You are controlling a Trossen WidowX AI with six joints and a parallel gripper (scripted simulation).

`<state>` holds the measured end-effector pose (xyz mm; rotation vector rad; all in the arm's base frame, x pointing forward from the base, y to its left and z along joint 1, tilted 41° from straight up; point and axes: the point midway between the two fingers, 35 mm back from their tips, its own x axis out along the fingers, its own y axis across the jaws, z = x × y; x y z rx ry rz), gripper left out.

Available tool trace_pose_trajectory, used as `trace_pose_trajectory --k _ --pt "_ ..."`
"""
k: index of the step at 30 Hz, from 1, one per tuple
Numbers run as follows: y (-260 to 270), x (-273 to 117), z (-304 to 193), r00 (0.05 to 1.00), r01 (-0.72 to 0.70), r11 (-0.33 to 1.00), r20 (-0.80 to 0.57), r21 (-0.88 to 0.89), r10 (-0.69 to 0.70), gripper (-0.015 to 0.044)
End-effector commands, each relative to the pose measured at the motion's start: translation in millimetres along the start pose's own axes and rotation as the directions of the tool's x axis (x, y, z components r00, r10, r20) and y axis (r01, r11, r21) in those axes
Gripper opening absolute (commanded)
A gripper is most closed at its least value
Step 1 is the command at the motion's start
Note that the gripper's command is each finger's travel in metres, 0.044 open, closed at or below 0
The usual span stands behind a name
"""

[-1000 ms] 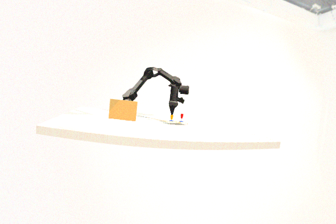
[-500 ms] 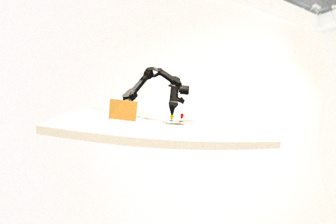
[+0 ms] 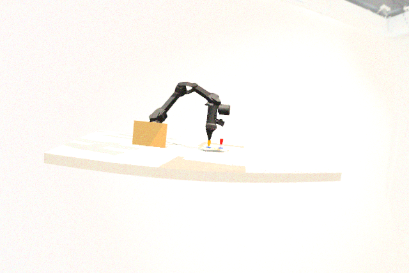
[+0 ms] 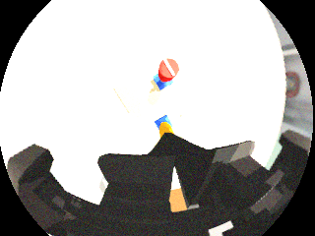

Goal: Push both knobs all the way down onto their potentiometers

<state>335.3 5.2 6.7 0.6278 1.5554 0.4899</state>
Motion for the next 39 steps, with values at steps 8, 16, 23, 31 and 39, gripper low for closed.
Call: trace_pose_trajectory --k 8,16,23,31,39 --pt "0.7 2.3 0.5 1.0 -0.004 1.0 0.001 0.002 0.004 0.0" --pt "0.8 4.3 0.5 1.0 -0.004 1.0 0.001 0.002 0.004 0.0" --pt "0.8 4.3 0.5 1.0 -0.004 1.0 0.001 0.002 0.004 0.0" --pt "0.8 6.3 0.5 1.0 -0.004 1.0 0.001 0.002 0.004 0.0" --pt "0.8 6.3 0.5 1.0 -0.004 1.0 0.001 0.002 0.004 0.0"
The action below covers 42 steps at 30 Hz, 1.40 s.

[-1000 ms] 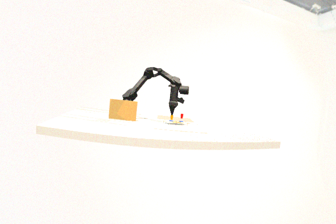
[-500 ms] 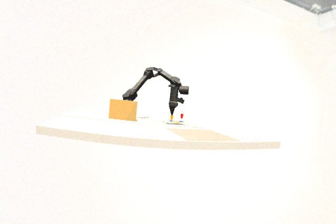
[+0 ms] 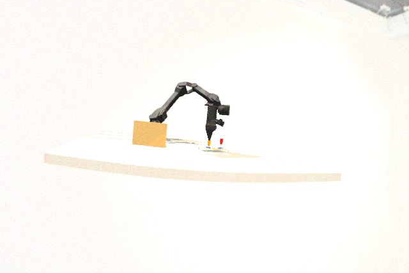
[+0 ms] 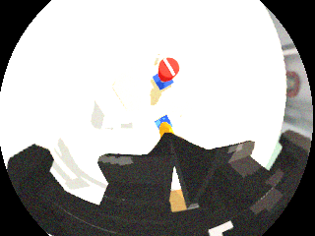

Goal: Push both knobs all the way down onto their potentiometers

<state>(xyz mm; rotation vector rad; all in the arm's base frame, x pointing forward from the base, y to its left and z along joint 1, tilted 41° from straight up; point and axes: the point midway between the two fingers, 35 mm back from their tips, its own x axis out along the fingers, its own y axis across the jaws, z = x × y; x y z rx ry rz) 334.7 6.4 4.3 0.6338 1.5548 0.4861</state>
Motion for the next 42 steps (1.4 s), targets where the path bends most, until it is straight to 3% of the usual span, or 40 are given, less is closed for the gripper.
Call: trace_pose_trajectory --k 1,42 --pt "1.5 3.7 1.0 1.0 -0.002 1.0 -0.001 -0.004 0.002 0.0" --pt "1.6 9.7 1.0 1.0 -0.002 1.0 -0.001 -0.004 0.002 0.0"
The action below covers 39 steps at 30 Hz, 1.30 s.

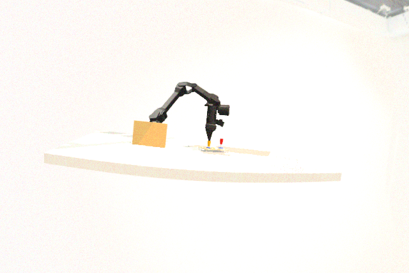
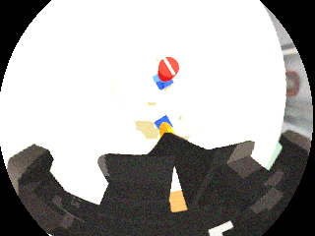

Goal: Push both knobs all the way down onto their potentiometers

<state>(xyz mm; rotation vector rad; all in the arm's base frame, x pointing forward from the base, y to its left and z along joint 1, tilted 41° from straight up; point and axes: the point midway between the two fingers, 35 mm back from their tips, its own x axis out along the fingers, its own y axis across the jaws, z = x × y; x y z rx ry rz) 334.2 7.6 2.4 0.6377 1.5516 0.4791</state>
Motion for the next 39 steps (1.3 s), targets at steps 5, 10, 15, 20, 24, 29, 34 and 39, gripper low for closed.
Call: trace_pose_trajectory --k 5,10,15,20,24,29,34,39 --pt "2.0 7.8 1.3 1.0 -0.004 1.0 -0.006 -0.009 0.004 0.0" --pt "2.0 9.6 1.3 1.0 -0.004 1.0 -0.006 -0.009 0.004 0.0" --pt "2.0 9.6 1.3 1.0 -0.004 1.0 -0.006 -0.009 0.004 0.0" --pt "2.0 9.8 1.3 1.0 -0.004 1.0 -0.006 -0.009 0.004 0.0" --pt "2.0 11.6 1.3 1.0 -0.004 1.0 -0.006 -0.009 0.004 0.0" --pt "2.0 11.6 1.3 1.0 -0.004 1.0 -0.006 -0.009 0.004 0.0" --pt "2.0 11.6 1.3 1.0 -0.004 1.0 -0.006 -0.009 0.004 0.0" --pt "2.1 13.6 1.3 1.0 -0.004 1.0 -0.006 -0.009 0.004 0.0"
